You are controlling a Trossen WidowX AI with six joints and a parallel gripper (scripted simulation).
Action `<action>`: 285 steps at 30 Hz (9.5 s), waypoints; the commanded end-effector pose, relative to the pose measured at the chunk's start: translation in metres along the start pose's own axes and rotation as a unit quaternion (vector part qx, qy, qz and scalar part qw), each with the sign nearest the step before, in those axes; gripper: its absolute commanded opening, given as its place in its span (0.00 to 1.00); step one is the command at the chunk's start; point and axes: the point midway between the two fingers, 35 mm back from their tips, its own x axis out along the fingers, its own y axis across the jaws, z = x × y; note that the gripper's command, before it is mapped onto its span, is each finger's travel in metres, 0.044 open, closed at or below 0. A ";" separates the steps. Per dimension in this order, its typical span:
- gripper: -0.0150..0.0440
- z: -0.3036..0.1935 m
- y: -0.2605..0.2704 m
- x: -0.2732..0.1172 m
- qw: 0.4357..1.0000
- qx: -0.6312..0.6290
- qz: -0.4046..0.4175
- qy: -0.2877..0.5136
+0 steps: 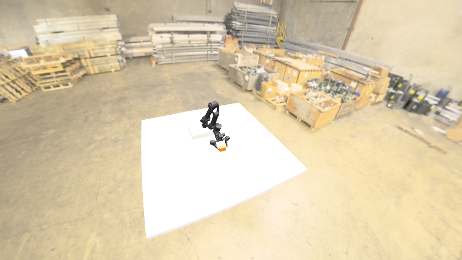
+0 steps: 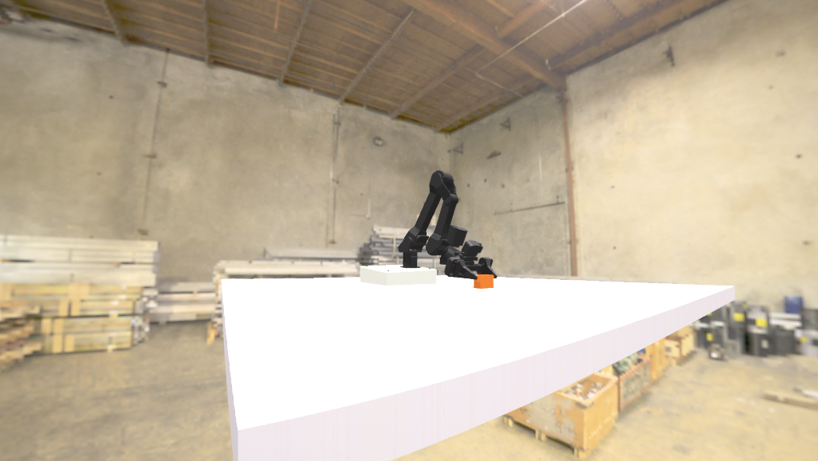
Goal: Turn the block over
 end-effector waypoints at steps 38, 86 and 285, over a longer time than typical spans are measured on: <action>1.00 0.012 0.009 0.017 0.993 -0.005 0.003 0.116; 1.00 0.097 0.001 -0.022 0.843 -0.001 -0.002 0.537; 0.79 0.004 0.000 0.009 1.000 -0.003 -0.002 0.002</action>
